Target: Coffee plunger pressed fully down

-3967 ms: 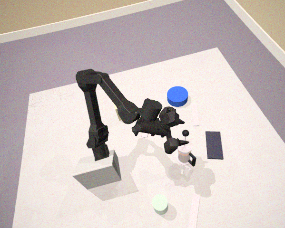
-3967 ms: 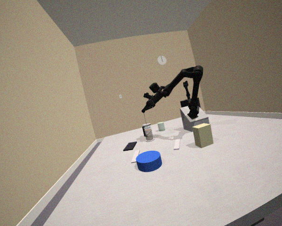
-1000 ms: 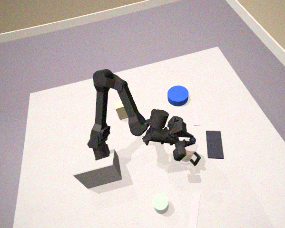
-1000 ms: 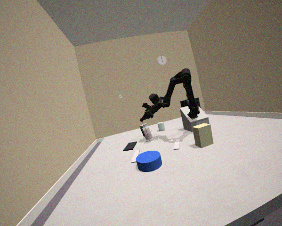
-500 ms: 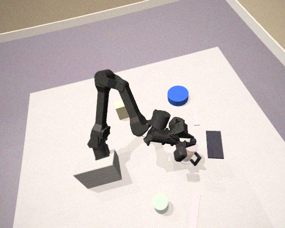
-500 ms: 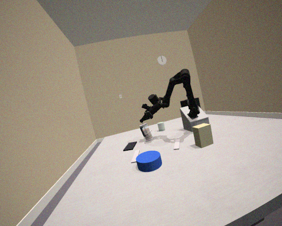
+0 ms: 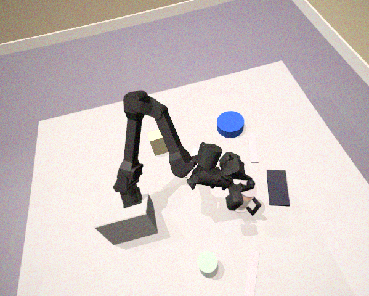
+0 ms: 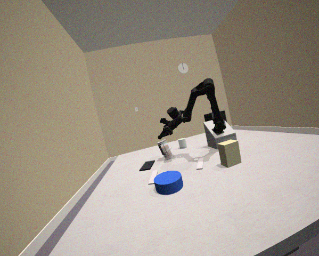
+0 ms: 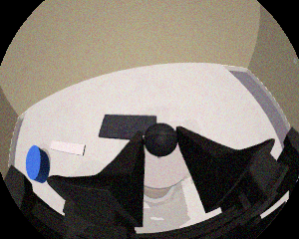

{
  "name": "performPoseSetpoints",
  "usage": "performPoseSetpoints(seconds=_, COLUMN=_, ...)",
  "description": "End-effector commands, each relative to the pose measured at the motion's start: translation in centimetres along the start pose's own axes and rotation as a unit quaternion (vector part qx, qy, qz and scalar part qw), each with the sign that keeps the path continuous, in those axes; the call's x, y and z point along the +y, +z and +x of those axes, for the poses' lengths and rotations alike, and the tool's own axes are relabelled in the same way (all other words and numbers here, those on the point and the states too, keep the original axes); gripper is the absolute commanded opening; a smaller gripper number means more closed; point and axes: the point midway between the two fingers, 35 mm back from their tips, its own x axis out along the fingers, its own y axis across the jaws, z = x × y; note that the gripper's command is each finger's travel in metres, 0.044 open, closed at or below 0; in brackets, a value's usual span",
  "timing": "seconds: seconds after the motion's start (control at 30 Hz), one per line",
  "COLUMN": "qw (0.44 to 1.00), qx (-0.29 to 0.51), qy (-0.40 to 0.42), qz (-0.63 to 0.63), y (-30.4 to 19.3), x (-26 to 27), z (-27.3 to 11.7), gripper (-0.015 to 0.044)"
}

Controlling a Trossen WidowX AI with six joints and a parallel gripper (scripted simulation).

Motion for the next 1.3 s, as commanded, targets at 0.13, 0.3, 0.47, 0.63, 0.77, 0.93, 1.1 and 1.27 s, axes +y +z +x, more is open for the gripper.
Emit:
performPoseSetpoints(seconds=0.13, qw=1.000, qx=0.007, qy=0.001, qz=0.004, y=-0.4, x=0.0, z=0.3, gripper=0.0115)
performPoseSetpoints(seconds=0.3, qw=1.000, qx=0.007, qy=0.001, qz=0.004, y=-0.3, x=0.0, z=0.4, gripper=0.0115)
performPoseSetpoints(seconds=0.47, qw=1.000, qx=0.001, qy=0.000, qz=0.001, y=0.1, x=0.0, z=0.2, gripper=0.0115)
performPoseSetpoints(seconds=0.63, qw=1.000, qx=0.001, qy=0.000, qz=0.001, y=0.1, x=0.0, z=0.2, gripper=0.0115)
performPoseSetpoints(seconds=0.77, qw=1.000, qx=0.001, qy=0.000, qz=0.001, y=0.1, x=0.0, z=0.2, gripper=0.0194)
performPoseSetpoints(seconds=0.93, qw=1.000, qx=0.001, qy=0.000, qz=0.001, y=0.1, x=0.0, z=0.2, gripper=0.0325)
performPoseSetpoints(seconds=1.1, qw=1.000, qx=0.001, qy=0.000, qz=0.001, y=0.1, x=0.0, z=0.2, gripper=0.0440)
performPoseSetpoints(seconds=1.27, qw=1.000, qx=0.003, qy=-0.001, qz=0.000, y=0.9, x=-0.1, z=-0.7, gripper=0.0440)
